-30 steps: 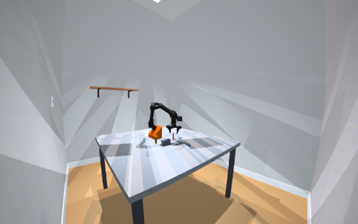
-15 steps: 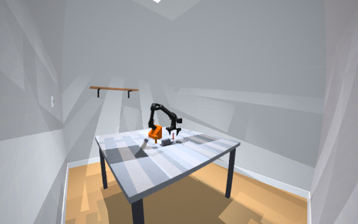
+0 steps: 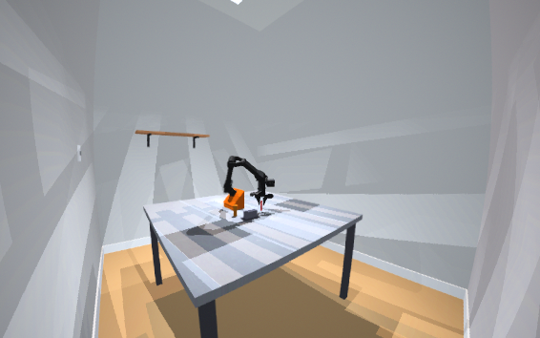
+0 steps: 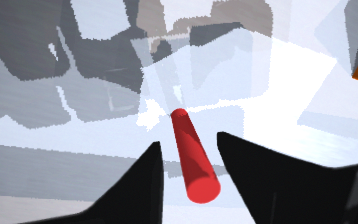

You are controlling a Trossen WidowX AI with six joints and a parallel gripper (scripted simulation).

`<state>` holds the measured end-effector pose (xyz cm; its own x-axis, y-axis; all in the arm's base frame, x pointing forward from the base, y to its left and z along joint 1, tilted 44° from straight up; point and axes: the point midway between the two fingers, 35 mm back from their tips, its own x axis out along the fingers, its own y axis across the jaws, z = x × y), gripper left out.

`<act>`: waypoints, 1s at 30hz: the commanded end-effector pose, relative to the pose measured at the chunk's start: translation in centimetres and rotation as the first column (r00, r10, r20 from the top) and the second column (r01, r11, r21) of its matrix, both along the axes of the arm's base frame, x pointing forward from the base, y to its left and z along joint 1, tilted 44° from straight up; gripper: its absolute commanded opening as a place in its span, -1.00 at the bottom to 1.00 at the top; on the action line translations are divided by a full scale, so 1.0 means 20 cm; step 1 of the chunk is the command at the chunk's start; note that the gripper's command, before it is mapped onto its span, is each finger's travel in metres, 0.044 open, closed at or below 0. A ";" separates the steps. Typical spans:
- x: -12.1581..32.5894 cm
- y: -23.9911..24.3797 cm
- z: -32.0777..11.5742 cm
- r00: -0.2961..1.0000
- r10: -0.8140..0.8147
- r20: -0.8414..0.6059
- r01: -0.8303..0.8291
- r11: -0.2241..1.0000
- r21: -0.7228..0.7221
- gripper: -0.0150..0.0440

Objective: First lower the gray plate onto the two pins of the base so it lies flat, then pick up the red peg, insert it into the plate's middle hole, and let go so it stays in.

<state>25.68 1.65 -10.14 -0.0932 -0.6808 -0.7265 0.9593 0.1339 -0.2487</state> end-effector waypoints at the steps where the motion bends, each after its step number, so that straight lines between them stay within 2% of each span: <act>1: 0.00 0.00 0.00 1.000 0.005 0.000 -0.005 1.000 -0.004 -0.25; 2: 0.00 0.00 0.00 1.000 0.005 0.000 -0.005 1.000 -0.004 -0.33; 9: 0.00 0.00 0.00 1.000 0.005 0.000 -0.005 1.000 -0.004 -0.49; 30: 0.06 0.19 0.18 1.000 0.006 0.000 -0.006 1.000 0.002 -0.49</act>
